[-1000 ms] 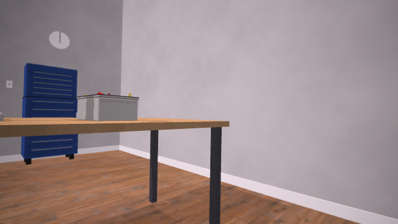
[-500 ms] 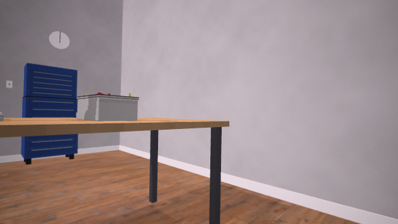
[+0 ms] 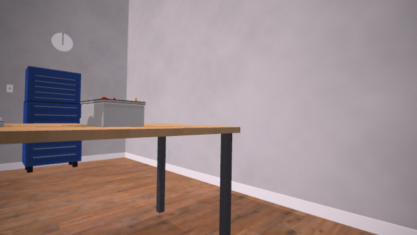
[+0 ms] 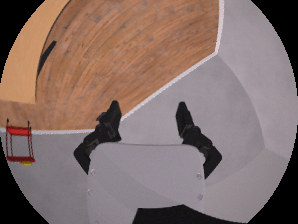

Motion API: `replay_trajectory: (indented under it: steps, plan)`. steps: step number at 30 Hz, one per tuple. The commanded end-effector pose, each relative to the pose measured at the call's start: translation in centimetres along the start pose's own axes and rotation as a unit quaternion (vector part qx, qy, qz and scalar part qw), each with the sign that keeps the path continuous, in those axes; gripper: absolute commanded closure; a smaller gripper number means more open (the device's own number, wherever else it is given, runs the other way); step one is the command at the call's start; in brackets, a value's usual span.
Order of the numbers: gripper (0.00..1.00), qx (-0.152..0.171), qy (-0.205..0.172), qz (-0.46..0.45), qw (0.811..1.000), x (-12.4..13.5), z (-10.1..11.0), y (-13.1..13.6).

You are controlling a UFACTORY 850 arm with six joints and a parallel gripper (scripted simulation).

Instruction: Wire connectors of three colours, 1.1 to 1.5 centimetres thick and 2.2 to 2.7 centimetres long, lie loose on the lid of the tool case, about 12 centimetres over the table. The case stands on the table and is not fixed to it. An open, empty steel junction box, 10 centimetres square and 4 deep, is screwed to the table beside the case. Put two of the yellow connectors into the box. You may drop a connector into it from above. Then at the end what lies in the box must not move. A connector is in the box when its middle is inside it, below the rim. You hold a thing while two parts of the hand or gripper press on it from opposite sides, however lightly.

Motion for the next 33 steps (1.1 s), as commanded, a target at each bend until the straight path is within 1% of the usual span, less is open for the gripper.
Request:
replay_trajectory:
  steps: [1,6,8,10,13,20,23,25,28,33]
  plan:
    - [0.0,-0.006,0.044,0.013,0.999,-4.0,-1.3,3.9]
    - [0.0,-0.016,0.078,0.028,0.996,-8.6,-2.0,7.1]
    - [0.0,-0.016,0.078,0.028,0.996,-8.6,-2.0,7.1]
    - [0.0,-0.023,0.1,0.04,0.994,-11.9,-2.3,9.1]
    - [0.0,-0.03,0.117,0.049,0.991,-14.5,-2.4,10.5]
    - [0.0,-0.05,0.159,0.077,0.983,-21.8,-2.3,13.7]
    - [0.0,-0.059,0.176,0.089,0.979,-25.0,-2.0,14.8]
    - [0.0,-0.059,0.176,0.089,0.979,-25.0,-2.0,14.8]
    - [0.0,-0.072,0.198,0.107,0.972,-29.4,-1.5,16.1]
    - [0.0,-0.089,0.222,0.129,0.962,-34.6,-0.7,17.2]
Point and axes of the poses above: the point where the finger pads meet when closed, its own z axis back along the fingers, its own y axis across the jaws, x = y × z, the point moved 9 cm from there along z, back along the fingers, and after that the axes turned 12 degrees about z, right-handed, at the moved point
